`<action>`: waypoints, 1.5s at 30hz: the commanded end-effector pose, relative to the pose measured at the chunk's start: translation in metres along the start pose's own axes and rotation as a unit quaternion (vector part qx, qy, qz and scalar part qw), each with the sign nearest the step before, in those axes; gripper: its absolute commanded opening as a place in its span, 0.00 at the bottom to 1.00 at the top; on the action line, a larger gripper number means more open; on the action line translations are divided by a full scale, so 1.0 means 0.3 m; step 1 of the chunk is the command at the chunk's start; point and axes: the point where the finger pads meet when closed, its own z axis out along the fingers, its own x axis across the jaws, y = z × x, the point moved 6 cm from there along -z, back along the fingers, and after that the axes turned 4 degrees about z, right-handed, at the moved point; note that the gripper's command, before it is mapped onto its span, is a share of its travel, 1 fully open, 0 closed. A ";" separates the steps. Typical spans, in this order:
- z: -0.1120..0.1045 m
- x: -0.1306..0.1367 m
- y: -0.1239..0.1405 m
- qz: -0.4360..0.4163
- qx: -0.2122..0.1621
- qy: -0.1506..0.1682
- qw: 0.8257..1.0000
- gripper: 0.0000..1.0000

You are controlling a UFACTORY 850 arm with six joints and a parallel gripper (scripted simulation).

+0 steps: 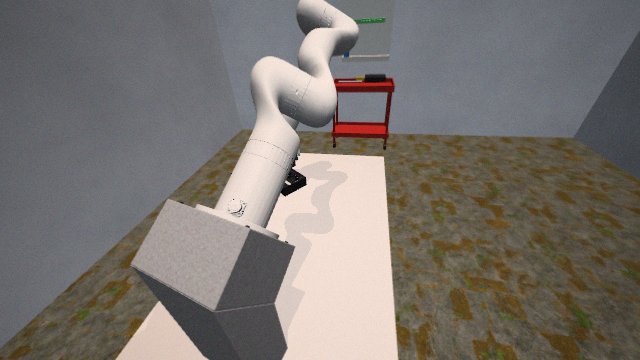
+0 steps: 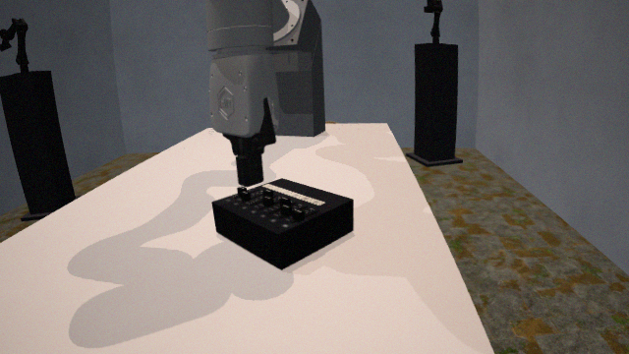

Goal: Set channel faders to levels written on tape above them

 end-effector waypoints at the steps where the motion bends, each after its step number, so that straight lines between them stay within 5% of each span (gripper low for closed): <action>1: -0.001 0.001 0.001 0.000 0.000 0.001 1.000 0.00; 45: 0.038 0.001 0.001 0.000 -0.001 0.001 1.000 0.00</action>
